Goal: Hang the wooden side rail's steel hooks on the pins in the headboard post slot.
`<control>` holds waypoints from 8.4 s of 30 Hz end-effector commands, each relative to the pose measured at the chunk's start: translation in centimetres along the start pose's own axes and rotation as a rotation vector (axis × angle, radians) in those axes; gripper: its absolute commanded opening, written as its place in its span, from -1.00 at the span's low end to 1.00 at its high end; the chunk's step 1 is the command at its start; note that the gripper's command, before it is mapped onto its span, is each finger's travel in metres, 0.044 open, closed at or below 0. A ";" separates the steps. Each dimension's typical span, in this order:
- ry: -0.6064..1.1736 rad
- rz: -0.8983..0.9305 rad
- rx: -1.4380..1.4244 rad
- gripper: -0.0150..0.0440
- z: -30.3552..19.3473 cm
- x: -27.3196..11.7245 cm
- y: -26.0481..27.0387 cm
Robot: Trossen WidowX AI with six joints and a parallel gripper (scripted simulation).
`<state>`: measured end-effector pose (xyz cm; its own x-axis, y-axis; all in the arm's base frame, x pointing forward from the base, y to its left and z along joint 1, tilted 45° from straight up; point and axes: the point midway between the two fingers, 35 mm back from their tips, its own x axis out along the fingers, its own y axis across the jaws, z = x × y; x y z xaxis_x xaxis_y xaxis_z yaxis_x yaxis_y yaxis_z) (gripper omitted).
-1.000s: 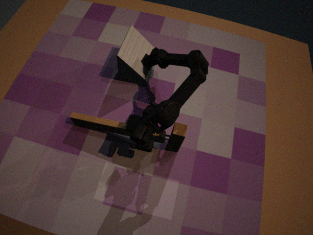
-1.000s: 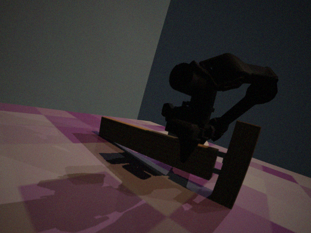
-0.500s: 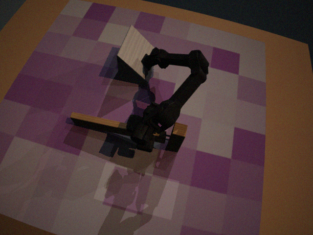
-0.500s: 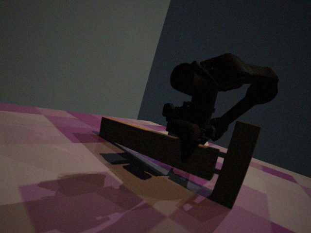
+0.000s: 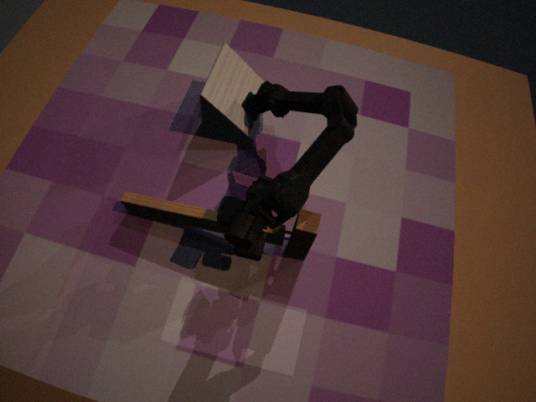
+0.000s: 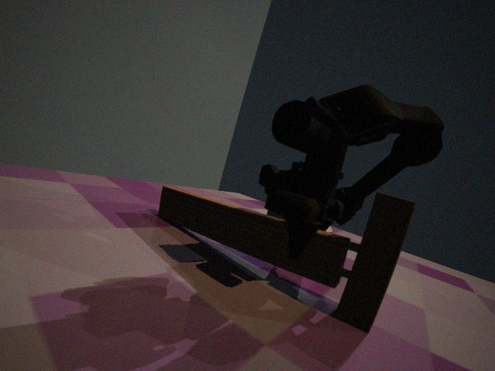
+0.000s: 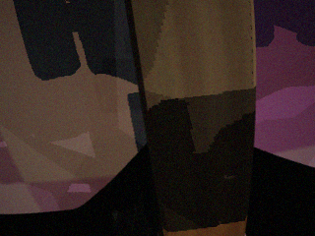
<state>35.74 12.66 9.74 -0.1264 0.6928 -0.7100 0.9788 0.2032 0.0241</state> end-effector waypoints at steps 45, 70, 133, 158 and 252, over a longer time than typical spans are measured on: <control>0.000 0.020 -0.003 -0.49 -0.8 -0.7 0.2; 0.000 0.020 -0.003 -0.49 -1.1 -0.7 0.2; 0.001 0.020 -0.003 -0.49 -1.6 -0.5 0.2; 0.001 0.020 -0.003 -0.49 -1.6 -0.1 0.2; -0.001 0.020 -0.003 1.00 0.1 -2.9 0.0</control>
<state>35.85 11.63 12.48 -0.1097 0.6969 -0.7088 0.9802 0.1941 0.0392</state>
